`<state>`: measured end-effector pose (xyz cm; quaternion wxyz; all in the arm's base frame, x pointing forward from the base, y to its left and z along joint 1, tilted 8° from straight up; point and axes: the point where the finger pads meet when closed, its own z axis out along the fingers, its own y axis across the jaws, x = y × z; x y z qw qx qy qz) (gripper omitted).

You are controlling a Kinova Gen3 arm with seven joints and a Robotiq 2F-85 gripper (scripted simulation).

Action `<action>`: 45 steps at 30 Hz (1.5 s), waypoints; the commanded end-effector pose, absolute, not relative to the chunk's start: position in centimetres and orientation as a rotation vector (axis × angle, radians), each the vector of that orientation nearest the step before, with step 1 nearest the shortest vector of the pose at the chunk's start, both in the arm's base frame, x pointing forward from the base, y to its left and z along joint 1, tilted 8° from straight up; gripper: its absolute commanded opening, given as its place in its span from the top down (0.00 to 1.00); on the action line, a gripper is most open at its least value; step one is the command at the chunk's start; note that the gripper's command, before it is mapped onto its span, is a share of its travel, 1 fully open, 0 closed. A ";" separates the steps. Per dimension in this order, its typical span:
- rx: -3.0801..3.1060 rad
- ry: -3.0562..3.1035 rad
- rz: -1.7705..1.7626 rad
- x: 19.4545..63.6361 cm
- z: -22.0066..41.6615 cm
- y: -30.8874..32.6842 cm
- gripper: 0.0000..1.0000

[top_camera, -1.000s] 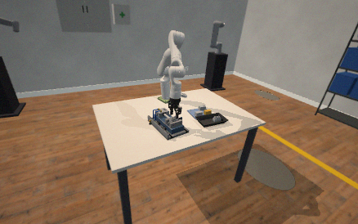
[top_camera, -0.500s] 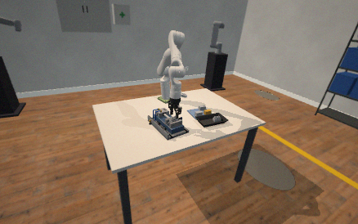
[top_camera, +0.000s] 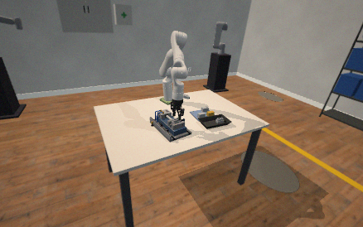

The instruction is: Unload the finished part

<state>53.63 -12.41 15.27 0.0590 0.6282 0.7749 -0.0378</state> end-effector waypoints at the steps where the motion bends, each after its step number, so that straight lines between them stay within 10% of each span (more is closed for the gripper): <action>1: 1.902 2.346 -0.113 53.7 15.4 -12.4 0.33; 45: 1.902 2.346 -0.113 53.7 13.9 -12.6 0.33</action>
